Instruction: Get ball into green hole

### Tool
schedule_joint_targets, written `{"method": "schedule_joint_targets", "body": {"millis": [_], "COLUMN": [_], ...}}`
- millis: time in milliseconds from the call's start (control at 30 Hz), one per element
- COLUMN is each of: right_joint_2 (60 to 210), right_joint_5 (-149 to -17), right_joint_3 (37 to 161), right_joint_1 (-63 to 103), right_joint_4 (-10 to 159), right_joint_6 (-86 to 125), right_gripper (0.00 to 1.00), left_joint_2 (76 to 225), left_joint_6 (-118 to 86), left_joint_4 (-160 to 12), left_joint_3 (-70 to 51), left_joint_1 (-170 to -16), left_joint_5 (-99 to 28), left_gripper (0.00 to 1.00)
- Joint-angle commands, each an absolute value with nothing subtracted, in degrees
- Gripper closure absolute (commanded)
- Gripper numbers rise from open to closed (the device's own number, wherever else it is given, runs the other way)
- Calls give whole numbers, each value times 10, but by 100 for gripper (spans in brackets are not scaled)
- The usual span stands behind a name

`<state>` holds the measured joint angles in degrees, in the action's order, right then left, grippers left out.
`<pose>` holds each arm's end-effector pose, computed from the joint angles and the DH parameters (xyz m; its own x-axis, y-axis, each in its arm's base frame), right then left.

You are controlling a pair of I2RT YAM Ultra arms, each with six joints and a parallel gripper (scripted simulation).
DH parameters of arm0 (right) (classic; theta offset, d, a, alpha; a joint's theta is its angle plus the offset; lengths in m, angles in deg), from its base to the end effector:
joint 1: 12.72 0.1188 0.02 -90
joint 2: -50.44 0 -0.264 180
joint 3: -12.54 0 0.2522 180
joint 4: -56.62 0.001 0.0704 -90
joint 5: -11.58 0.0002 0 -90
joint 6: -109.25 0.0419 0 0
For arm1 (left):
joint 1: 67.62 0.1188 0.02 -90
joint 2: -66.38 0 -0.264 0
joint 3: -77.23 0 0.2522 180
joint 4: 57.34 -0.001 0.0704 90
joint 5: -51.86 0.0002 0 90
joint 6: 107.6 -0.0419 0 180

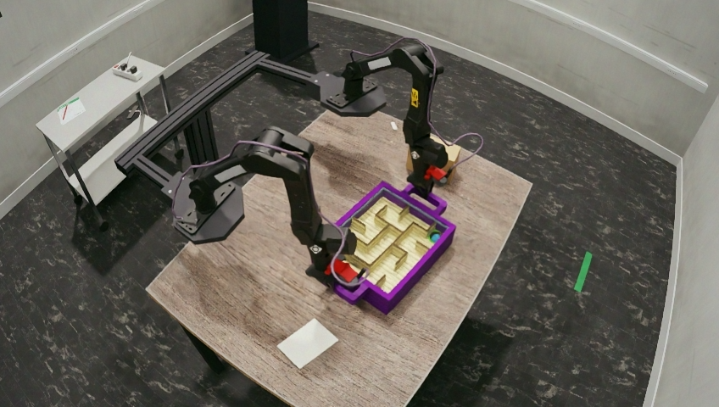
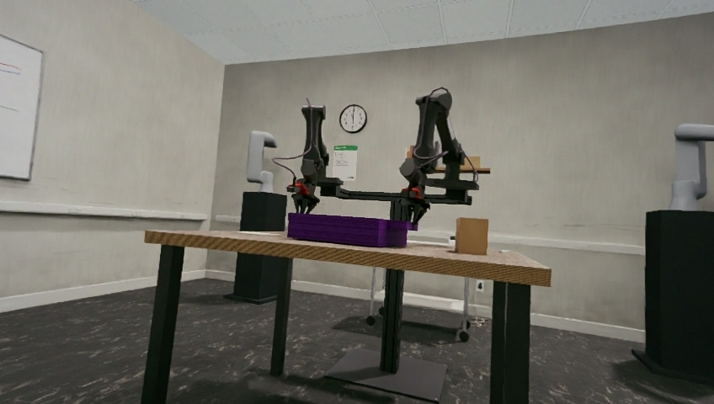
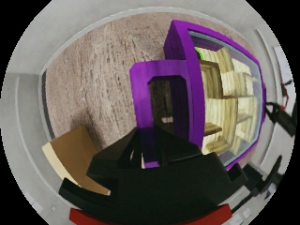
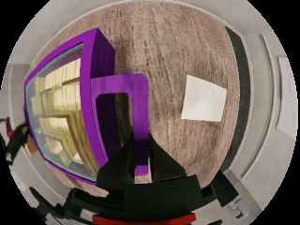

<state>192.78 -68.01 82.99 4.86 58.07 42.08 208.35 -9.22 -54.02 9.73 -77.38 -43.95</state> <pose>0.3253 0.0962 -0.0666 -0.9378 0.1032 -0.3314 0.1261 0.9908 -0.0483 0.3276 -0.0510 -0.0677 -0.9426 0.0150 -0.3336 -0.0010 0.9989 0.0477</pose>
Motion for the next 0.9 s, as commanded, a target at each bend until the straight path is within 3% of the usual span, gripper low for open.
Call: {"method": "schedule_joint_targets", "body": {"millis": [0, 867], "right_joint_2": [1891, 1903], "right_joint_5": [-667, -668], "right_joint_3": [856, 831], "right_joint_1": [41, 40], "right_joint_4": [540, 520], "right_joint_6": [425, 425], "right_gripper": [100, 100], "left_joint_2": [2051, 2053], "left_joint_6": [-105, -101], "left_joint_4": [-507, -497], "left_joint_3": [82, 111], "left_joint_1": [-766, -777], "left_joint_5": [-467, -468], "left_gripper": [100, 100]}}
